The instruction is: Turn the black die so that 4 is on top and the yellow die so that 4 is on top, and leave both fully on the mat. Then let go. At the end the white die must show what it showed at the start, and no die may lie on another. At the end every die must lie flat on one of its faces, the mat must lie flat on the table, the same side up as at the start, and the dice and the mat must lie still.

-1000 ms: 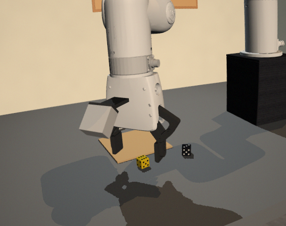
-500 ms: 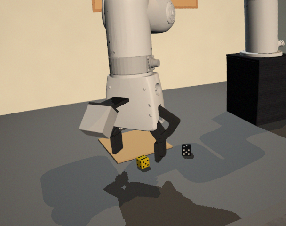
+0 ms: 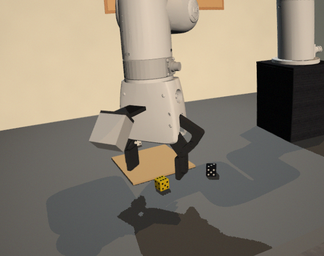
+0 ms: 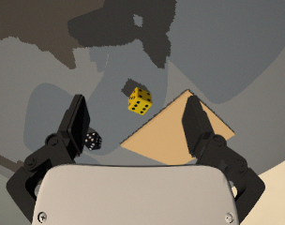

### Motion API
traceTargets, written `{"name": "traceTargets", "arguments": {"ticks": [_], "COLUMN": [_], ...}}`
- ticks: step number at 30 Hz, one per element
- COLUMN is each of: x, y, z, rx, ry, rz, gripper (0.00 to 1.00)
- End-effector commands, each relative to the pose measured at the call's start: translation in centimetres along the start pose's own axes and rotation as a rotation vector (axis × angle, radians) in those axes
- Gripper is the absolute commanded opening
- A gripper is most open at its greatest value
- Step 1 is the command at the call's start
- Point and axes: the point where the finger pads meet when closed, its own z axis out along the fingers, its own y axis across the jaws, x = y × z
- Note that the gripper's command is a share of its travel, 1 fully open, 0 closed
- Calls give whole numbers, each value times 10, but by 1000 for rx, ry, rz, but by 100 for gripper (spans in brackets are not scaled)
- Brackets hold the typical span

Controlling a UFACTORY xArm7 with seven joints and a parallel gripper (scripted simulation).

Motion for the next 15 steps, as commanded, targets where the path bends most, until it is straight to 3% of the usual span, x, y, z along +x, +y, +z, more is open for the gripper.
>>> {"name": "traceTargets", "arguments": {"ticks": [1,10,15], "x": [2,2,2], "y": [1,1,1], "z": [-10,-82,-104], "rx": [-2,-2,-2], "ry": [5,5,5], "rz": [0,0,0], "gripper": [100,100,100]}}
